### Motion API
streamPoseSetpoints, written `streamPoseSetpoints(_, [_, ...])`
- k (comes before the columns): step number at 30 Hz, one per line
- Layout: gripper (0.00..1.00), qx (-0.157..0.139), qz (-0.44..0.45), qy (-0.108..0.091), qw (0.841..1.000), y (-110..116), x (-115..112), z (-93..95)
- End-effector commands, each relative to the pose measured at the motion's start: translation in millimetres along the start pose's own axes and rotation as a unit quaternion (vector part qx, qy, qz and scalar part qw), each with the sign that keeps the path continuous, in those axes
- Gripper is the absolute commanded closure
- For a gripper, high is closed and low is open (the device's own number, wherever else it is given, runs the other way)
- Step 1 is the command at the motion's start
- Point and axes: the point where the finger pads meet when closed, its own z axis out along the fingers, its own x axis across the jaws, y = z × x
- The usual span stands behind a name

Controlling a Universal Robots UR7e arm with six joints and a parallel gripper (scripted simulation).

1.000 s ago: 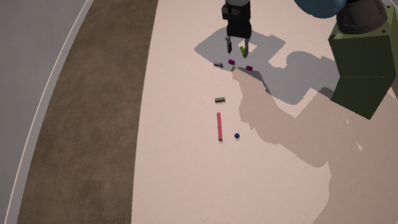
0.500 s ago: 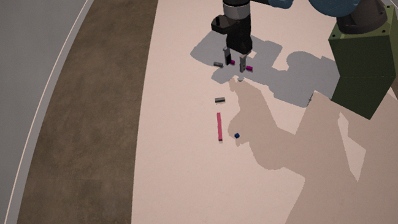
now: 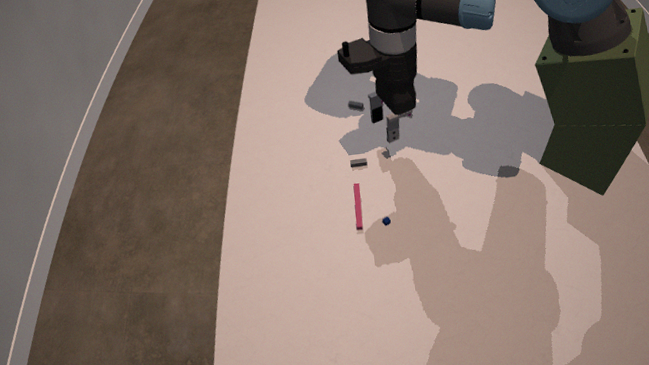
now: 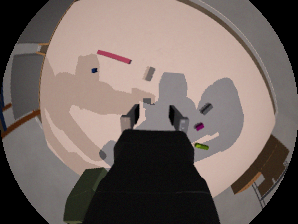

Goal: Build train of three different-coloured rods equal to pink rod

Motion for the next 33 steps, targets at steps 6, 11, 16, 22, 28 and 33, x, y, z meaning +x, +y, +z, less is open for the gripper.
streamPoseSetpoints(6, [0.0, 0.005, 0.102, 0.007, 0.995, -9.7, -26.2, -4.3])
streamPoseSetpoints(11, [0.0, 0.008, 0.145, 0.009, 0.989, -12.7, -37.7, -6.6])
streamPoseSetpoints(16, [0.0, 0.01, 0.165, 0.011, 0.986, -13.8, -43.1, -7.8])
streamPoseSetpoints(22, [0.0, 0.013, 0.194, 0.012, 0.981, -15.2, -50.7, -9.6])
streamPoseSetpoints(28, [0.0, 0.015, 0.207, 0.013, 0.978, -15.7, -54.4, -10.6])
streamPoseSetpoints(33, [0.0, 0.015, 0.21, 0.013, 0.977, -15.8, -55.2, -10.8])
